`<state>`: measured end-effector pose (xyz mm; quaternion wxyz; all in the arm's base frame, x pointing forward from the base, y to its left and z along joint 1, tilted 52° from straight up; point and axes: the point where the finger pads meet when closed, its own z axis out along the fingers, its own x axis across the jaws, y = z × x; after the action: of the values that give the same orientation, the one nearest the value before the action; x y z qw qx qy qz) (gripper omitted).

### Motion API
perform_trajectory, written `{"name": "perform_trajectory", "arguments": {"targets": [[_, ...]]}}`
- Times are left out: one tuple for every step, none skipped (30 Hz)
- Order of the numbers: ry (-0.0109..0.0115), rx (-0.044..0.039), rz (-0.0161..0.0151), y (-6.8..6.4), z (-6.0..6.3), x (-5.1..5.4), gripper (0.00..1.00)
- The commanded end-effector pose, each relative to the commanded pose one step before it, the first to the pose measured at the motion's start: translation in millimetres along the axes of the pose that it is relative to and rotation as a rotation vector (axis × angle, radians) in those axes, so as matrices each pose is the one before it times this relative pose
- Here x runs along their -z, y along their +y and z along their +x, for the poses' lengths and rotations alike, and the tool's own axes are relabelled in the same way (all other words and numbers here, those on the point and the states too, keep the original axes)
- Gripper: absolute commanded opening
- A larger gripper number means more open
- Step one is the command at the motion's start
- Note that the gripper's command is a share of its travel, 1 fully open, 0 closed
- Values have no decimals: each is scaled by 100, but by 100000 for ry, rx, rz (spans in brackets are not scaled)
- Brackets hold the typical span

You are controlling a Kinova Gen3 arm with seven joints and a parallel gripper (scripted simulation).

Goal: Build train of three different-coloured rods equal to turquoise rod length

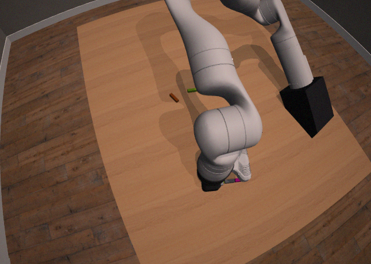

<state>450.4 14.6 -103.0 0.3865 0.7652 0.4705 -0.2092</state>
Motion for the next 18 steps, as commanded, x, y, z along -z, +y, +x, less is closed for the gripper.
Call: {"name": "perform_trajectory", "arguments": {"targets": [[208, -8, -108, 26, 64, 117, 54], [0, 0, 0, 0, 0, 0, 54], [0, 0, 0, 0, 0, 0, 54], [0, 0, 0, 0, 0, 0, 54], [0, 0, 0, 0, 0, 0, 54], [0, 0, 0, 0, 0, 0, 54], [0, 0, 0, 0, 0, 0, 54], [0, 0, 0, 0, 0, 0, 54], [0, 0, 0, 0, 0, 3, 54], [0, 0, 0, 0, 0, 22, 54], [0, -1, -1, 0, 0, 56, 54], [0, -1, -1, 0, 0, 102, 54], [0, -1, -1, 0, 0, 155, 54], [0, 0, 0, 0, 0, 213, 54], [0, 0, 0, 0, 0, 0, 54], [0, 0, 0, 0, 0, 0, 54], [0, 0, -1, 0, 0, 272, 54], [0, 0, 0, 0, 0, 331, 54]]}}
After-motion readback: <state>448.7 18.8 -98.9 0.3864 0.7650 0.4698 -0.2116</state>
